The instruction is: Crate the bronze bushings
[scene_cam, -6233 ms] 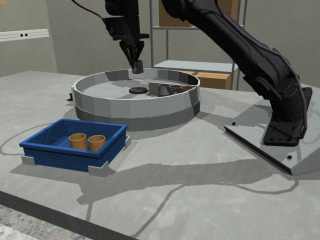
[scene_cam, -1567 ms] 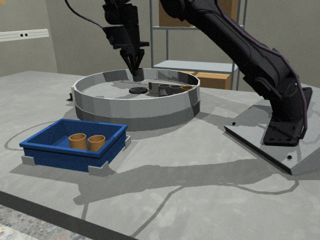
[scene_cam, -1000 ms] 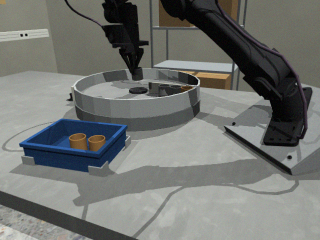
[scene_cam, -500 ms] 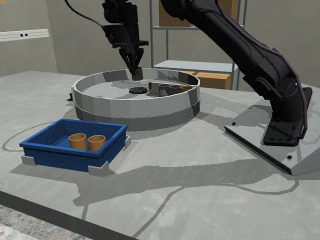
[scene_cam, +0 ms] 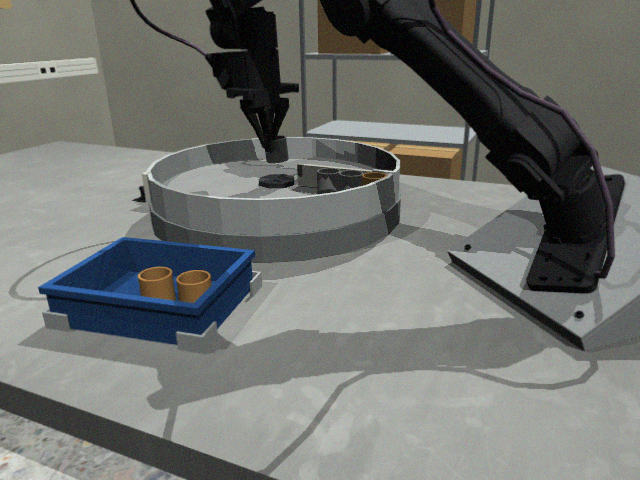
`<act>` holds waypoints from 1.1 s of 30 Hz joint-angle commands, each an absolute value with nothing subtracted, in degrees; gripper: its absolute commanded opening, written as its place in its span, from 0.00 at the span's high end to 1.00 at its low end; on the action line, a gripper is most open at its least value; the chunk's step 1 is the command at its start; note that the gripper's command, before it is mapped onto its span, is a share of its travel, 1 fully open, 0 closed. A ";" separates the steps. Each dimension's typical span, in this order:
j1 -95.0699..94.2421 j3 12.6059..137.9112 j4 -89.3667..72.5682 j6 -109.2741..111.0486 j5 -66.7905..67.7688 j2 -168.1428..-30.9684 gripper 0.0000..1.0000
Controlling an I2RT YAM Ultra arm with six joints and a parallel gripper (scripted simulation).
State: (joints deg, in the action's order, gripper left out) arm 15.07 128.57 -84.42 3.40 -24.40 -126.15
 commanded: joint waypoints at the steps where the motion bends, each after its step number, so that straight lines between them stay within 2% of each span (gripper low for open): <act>1: 16.65 130.85 -84.59 3.67 -24.54 -124.37 1.00; 33: 16.66 132.38 -85.54 3.56 -24.55 -126.94 1.00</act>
State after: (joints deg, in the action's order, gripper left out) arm 15.09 129.84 -84.88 3.40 -24.40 -126.98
